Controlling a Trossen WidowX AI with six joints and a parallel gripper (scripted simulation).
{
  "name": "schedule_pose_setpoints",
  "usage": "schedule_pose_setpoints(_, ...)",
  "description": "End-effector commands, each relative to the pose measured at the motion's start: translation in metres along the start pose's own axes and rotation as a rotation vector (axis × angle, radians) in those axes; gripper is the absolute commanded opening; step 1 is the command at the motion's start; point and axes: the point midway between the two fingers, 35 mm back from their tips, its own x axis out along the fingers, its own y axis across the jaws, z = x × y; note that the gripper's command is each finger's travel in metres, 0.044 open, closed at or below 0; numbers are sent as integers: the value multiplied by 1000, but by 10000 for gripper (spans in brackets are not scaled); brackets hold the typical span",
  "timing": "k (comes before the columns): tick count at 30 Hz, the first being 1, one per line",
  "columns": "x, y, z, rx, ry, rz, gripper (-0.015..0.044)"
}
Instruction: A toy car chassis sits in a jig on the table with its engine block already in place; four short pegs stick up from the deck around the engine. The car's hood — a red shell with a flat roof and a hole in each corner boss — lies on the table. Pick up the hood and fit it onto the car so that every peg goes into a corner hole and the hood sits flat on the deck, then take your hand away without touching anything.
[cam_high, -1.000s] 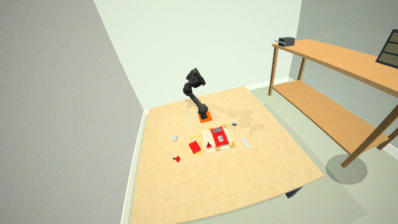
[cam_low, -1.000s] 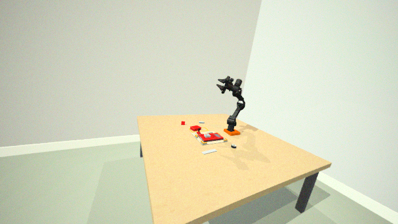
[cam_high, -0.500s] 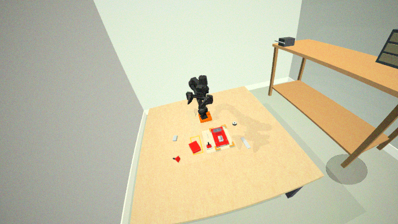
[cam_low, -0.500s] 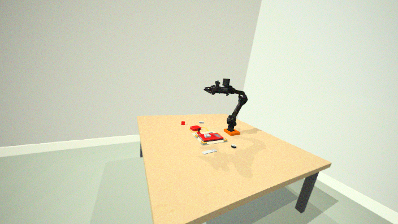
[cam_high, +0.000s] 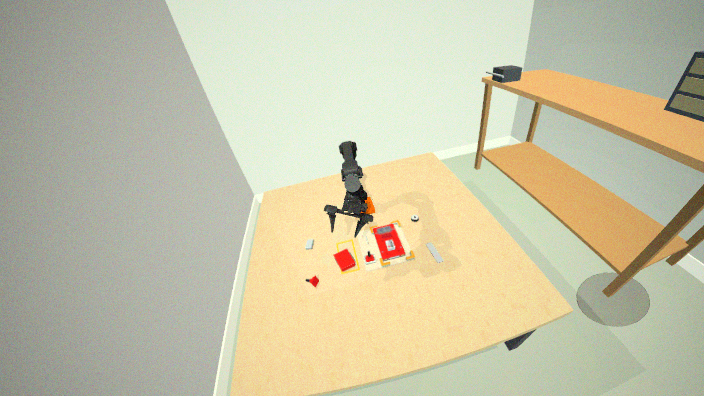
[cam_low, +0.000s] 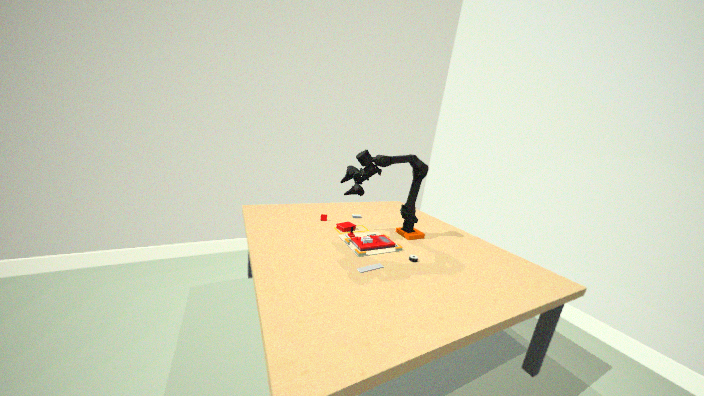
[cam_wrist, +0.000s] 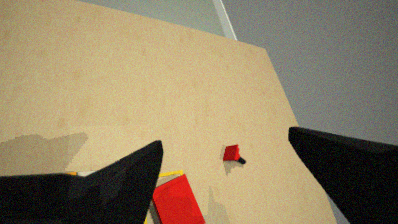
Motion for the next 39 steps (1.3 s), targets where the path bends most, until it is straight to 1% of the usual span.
schedule_pose_setpoints(1,40,10,-35,-103,192,139,440)
schedule_pose_setpoints(7,76,21,-88,-176,423,370,440)
schedule_pose_setpoints(11,90,28,-124,-181,556,549,440)
schedule_pose_setpoints(13,93,30,-134,-176,592,606,440)
schedule_pose_setpoints(39,101,35,-141,-175,596,613,440)
